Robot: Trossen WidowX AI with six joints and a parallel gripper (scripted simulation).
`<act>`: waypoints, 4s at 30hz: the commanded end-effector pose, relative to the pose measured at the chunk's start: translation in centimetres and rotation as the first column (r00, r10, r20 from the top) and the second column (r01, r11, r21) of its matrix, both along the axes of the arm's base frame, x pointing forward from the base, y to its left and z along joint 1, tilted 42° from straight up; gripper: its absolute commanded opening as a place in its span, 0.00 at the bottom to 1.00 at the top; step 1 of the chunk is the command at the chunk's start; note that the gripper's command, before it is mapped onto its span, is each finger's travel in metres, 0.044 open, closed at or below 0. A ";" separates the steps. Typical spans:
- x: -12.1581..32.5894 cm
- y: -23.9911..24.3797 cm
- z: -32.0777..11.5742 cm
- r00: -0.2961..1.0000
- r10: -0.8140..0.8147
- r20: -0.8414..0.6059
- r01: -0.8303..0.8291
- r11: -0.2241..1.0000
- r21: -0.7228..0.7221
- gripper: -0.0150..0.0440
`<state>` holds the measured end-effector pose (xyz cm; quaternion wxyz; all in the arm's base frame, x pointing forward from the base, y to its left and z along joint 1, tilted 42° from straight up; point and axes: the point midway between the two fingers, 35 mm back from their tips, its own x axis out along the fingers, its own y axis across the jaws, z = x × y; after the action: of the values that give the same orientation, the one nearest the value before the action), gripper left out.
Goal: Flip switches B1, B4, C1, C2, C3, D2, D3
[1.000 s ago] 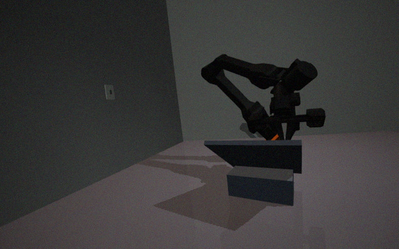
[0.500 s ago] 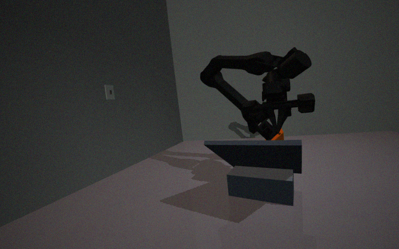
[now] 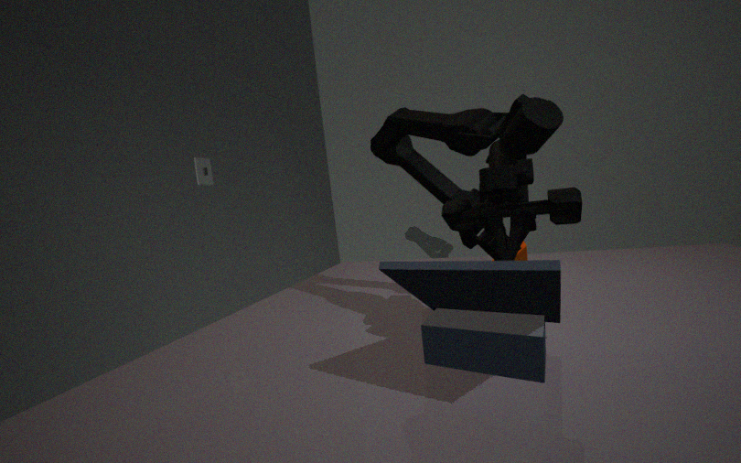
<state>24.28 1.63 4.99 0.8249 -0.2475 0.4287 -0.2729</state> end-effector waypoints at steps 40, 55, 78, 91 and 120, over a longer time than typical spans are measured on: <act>1.1 -1.9 -1.6 1.000 0.001 -0.009 -0.001 1.000 -0.006 0.25; 1.1 -1.9 -1.6 1.000 0.001 -0.009 -0.001 1.000 -0.006 0.25; 1.3 -2.1 -1.8 1.000 0.001 -0.008 -0.001 1.000 -0.006 0.25; 1.4 -2.3 -1.9 1.000 0.001 -0.008 -0.001 1.000 -0.006 0.25; -2.5 0.4 3.1 1.000 0.018 0.006 -0.017 1.000 -0.011 0.25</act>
<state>22.19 2.69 7.70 0.8302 -0.2485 0.4212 -0.2676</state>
